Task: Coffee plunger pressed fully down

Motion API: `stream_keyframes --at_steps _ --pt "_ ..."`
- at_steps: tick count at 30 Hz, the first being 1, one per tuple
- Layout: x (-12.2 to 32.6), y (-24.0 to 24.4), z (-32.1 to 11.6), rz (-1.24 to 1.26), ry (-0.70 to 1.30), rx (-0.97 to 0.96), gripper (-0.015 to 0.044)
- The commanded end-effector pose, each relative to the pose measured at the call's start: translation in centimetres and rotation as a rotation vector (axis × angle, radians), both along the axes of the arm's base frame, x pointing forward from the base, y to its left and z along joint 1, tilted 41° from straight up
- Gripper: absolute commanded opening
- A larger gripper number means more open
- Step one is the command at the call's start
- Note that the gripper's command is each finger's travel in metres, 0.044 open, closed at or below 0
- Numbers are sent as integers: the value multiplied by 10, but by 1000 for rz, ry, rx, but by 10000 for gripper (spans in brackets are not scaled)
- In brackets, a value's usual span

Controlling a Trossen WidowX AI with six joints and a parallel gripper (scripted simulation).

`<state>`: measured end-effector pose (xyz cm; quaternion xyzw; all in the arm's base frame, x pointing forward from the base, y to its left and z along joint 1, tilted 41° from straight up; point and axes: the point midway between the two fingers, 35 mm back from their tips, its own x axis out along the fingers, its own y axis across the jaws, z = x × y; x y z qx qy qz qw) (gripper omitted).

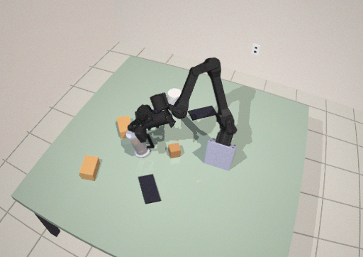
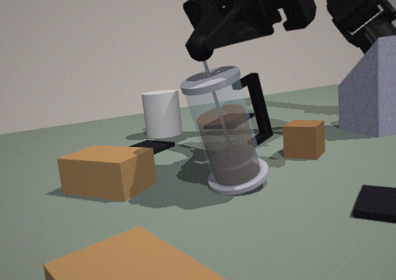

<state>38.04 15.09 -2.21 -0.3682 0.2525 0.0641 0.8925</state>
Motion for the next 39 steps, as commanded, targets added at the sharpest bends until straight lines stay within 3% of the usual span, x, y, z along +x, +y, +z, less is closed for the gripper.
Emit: stream_keyframes --at_steps 1,39 --pt "0 -6 -6 -13 18 -17 119" --pt "7 -3 -8 -12 17 -17 119"
